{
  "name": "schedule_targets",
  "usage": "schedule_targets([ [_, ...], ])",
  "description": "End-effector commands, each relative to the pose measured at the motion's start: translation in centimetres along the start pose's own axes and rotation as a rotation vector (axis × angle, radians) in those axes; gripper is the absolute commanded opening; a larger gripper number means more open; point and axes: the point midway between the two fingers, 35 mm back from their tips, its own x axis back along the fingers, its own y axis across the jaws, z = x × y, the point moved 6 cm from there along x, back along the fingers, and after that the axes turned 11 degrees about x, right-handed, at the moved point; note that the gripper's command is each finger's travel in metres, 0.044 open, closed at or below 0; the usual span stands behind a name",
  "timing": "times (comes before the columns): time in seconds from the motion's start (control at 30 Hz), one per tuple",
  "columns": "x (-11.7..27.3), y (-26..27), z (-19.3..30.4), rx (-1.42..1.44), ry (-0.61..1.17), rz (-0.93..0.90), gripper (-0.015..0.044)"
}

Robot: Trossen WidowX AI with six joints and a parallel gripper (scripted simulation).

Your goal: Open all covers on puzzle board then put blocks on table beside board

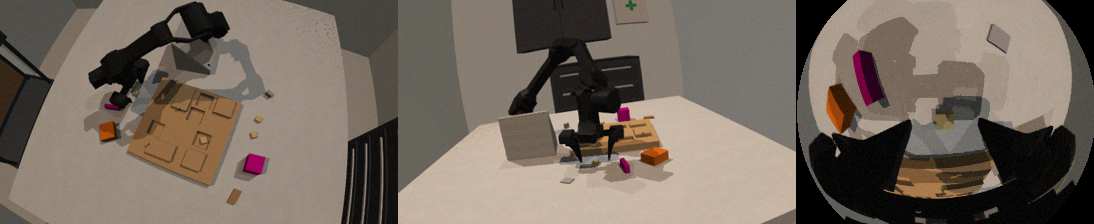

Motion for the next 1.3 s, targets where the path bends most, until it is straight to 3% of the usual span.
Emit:
schedule_targets([
  [0.0,1.2,0.2,-0.2,0.006,-0.008,-0.004,0.0440],
  [0.77,7.4,-0.1,-0.1,-0.001,-0.005,-0.005,0.0440],
  [1.27,8.2,4.3,4.4,0.237,-0.034,-0.002,0.0046],
])
